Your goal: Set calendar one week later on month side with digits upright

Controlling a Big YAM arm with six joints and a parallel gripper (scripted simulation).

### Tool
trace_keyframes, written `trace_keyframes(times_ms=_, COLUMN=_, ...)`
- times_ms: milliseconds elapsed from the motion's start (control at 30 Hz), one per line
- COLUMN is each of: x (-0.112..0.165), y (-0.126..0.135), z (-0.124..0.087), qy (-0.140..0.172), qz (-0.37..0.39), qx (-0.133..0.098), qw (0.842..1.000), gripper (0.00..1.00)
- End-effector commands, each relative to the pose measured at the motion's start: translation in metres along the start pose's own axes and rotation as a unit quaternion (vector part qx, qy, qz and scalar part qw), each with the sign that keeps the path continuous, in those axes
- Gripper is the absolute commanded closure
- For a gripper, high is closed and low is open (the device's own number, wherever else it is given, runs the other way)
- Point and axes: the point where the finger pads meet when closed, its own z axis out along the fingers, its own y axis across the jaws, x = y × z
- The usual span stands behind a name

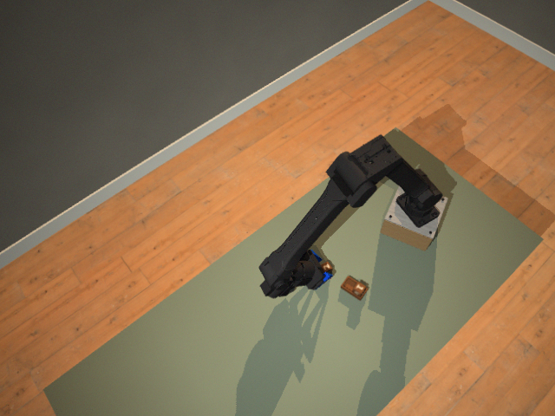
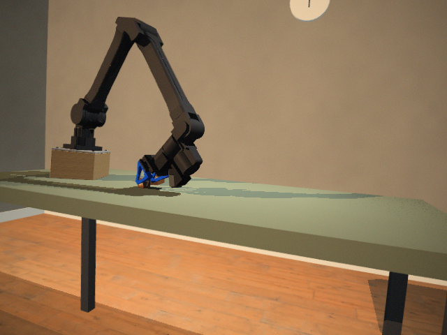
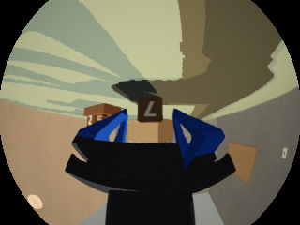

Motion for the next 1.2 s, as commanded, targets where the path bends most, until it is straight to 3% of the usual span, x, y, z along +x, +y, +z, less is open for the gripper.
trace_keyframes(times_ms=0, x=0.003, y=0.004, z=-0.023, qy=-0.019, qz=-0.002, qx=0.002, qw=1.000, gripper=0.35)
trace_keyframes(times_ms=200, x=0.017, y=0.003, z=-0.027, qy=-0.012, qz=-0.001, qx=0.001, qw=1.000, gripper=0.35)
trace_keyframes(times_ms=867, x=0.048, y=-0.001, z=-0.072, qy=-0.026, qz=-0.001, qx=-0.001, qw=1.000, gripper=0.35)
trace_keyframes(times_ms=1067, x=0.045, y=-0.001, z=-0.060, qy=-0.013, qz=-0.001, qx=-0.001, qw=1.000, gripper=0.35)
trace_keyframes(times_ms=1167, x=0.049, y=-0.001, z=-0.060, qy=-0.026, qz=-0.001, qx=-0.001, qw=1.000, gripper=0.35)
